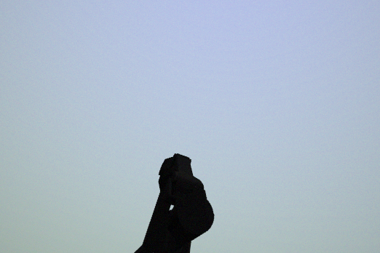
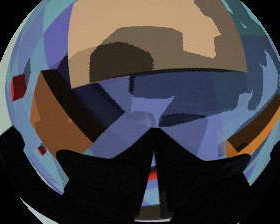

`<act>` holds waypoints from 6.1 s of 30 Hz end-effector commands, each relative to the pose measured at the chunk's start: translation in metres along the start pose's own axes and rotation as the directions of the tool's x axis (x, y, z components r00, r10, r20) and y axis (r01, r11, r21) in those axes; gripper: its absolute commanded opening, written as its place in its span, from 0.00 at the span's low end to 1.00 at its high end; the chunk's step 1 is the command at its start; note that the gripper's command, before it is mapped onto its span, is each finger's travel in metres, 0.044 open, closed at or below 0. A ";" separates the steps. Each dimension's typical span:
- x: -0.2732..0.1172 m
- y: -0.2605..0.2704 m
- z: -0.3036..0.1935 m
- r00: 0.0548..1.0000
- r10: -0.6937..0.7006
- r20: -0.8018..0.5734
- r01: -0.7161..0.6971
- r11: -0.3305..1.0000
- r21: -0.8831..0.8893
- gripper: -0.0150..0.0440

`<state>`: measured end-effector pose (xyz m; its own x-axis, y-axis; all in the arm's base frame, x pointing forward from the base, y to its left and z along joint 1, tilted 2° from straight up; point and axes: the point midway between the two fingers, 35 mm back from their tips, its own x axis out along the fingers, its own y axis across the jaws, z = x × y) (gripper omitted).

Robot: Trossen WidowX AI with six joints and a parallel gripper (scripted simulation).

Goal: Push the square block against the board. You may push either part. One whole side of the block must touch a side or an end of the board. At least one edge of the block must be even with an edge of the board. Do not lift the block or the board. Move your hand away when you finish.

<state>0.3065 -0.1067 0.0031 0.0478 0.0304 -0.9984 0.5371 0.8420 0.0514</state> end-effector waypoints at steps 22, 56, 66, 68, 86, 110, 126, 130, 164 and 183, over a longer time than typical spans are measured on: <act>0.000 0.001 -0.041 1.000 -0.006 -0.009 0.006 1.000 -0.001 0.25; 0.003 -0.001 -0.087 1.000 -0.006 -0.012 0.006 1.000 -0.001 0.25; 0.003 -0.001 -0.087 1.000 -0.006 -0.012 0.006 1.000 -0.001 0.25; 0.003 -0.001 -0.087 1.000 -0.006 -0.012 0.006 1.000 -0.001 0.25; 0.003 -0.001 -0.087 1.000 -0.006 -0.012 0.006 1.000 -0.001 0.25; 0.002 -0.001 -0.072 1.000 -0.006 -0.011 0.006 1.000 -0.001 0.25; 0.003 -0.001 -0.046 1.000 -0.006 -0.009 0.006 1.000 -0.001 0.25; -0.009 0.001 -0.047 1.000 -0.002 -0.008 0.002 1.000 0.002 0.25; -0.053 -0.052 -0.035 1.000 -0.011 -0.008 0.014 0.699 0.715 0.25; -0.025 -0.079 -0.032 1.000 -0.014 -0.008 0.012 0.374 0.927 0.25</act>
<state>0.2379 -0.1573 0.0466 0.0490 0.0182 -0.9986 0.9842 -0.1713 0.0452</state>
